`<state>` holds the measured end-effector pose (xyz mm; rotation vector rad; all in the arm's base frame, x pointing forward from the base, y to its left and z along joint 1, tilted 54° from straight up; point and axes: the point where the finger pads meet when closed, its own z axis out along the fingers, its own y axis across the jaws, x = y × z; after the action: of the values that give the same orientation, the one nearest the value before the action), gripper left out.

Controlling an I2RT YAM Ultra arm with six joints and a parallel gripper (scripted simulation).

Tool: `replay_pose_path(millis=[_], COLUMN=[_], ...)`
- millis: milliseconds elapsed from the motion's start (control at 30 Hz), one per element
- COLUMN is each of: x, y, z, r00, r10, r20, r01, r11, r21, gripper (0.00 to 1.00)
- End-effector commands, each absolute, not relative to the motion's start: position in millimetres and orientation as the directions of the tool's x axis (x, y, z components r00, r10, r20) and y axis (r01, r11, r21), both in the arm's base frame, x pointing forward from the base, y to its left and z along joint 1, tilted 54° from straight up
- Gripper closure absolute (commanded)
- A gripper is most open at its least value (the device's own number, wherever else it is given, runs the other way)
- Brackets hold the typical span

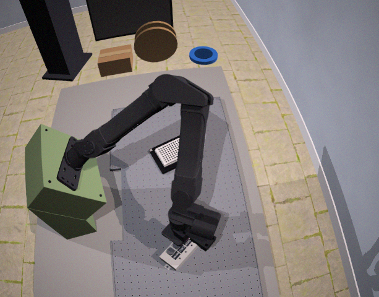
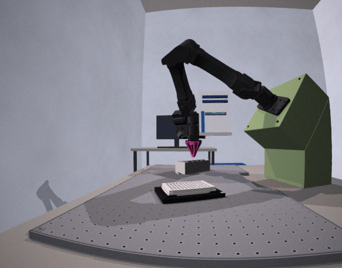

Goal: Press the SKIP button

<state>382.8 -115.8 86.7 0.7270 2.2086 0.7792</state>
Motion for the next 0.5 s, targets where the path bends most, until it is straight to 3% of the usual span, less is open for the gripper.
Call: replay_pose_path(millis=[0,467], x=[382,386], y=[-116,-121], z=[73,80], r00=[-0.609,-0.588], r10=[0.690,0.691], r20=[-0.391,-0.420], r01=[0.295,0.286], r11=[0.655,0.664], r21=[0.696,0.691], gripper=[1.00,1.00])
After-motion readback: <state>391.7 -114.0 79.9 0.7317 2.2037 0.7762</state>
